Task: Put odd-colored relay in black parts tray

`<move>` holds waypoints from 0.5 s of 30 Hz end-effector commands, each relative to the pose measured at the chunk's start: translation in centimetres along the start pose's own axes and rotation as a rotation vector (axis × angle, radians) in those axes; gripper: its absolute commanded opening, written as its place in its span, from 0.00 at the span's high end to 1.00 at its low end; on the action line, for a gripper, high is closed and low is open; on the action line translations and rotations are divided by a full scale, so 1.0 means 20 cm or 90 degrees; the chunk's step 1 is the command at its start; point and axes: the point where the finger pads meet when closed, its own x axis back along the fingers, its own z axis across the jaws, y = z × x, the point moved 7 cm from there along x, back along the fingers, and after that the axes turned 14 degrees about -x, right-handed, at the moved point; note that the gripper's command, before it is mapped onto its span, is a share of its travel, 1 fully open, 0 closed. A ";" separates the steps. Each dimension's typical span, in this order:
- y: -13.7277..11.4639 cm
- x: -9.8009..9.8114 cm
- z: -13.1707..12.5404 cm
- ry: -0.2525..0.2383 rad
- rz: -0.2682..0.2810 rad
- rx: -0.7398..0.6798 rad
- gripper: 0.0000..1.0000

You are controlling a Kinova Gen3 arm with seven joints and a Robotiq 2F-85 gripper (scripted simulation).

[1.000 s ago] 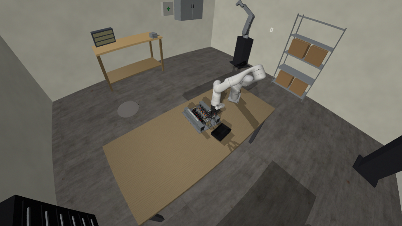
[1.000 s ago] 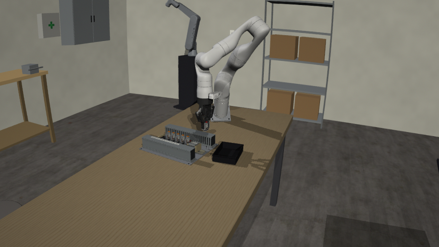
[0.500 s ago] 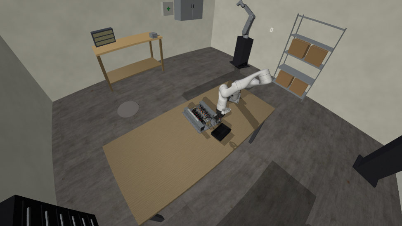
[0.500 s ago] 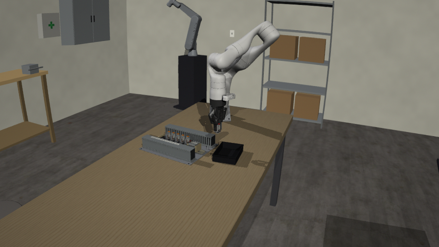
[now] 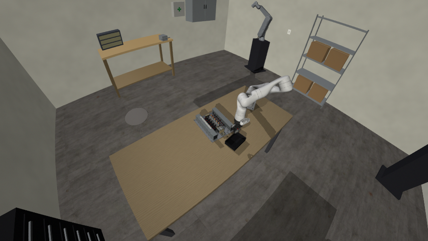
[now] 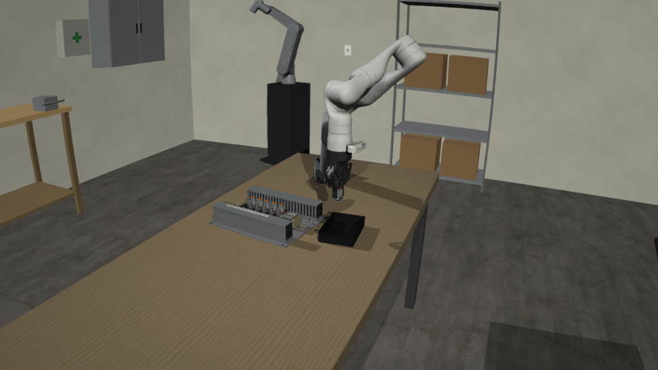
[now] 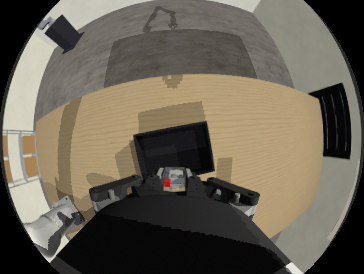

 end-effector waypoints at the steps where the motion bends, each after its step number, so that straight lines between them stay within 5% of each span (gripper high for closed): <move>1: -0.03 0.00 -0.01 0.003 -0.002 0.007 1.00; 15: -0.08 0.00 -0.03 0.003 -0.002 0.007 1.00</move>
